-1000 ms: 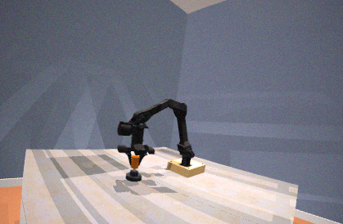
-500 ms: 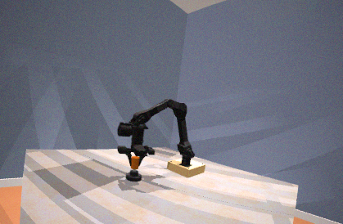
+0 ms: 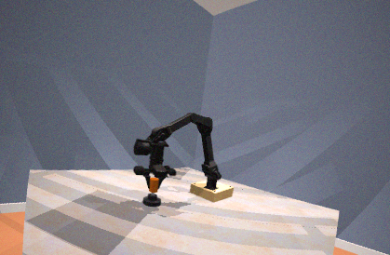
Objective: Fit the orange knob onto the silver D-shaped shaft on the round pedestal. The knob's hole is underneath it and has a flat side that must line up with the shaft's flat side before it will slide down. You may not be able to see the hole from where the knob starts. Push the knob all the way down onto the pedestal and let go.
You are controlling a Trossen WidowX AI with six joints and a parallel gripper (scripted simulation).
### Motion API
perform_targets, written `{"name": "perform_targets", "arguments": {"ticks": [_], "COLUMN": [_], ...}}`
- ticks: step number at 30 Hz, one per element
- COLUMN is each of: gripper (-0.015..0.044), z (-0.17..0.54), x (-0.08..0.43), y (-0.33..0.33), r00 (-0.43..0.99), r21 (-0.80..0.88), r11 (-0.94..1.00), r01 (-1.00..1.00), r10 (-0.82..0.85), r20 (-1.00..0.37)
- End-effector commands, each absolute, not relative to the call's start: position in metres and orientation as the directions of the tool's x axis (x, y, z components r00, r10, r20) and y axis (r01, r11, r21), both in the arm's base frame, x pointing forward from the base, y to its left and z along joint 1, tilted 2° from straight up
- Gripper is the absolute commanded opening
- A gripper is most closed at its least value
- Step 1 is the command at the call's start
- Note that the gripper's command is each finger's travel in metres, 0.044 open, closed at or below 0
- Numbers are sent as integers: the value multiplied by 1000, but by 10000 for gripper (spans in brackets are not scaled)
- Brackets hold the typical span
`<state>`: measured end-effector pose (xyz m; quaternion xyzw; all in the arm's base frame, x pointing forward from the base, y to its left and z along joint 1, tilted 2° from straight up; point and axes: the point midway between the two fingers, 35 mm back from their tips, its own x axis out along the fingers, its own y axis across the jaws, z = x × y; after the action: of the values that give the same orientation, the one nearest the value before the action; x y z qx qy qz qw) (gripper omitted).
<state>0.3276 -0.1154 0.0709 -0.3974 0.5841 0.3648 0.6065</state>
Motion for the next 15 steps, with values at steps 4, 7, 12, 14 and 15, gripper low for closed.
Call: {"name": "perform_targets", "arguments": {"ticks": [4,7,12,14,15], "gripper": [0,0,0,0,0], "z": [75,74,72,72,72], "x": [331,331,330,330,330], "y": [-116,-117,-117,-117,-117], "r00": [60,60,60,60,60], "r21": [-63,-63,-63,-63,-63], "r11": [264,264,264,264,264], "r01": [-962,-962,-962,-962,-962], "r10": [-21,-21,-21,-21,-21], "r20": [-998,-998,-998,-998,-998]}}
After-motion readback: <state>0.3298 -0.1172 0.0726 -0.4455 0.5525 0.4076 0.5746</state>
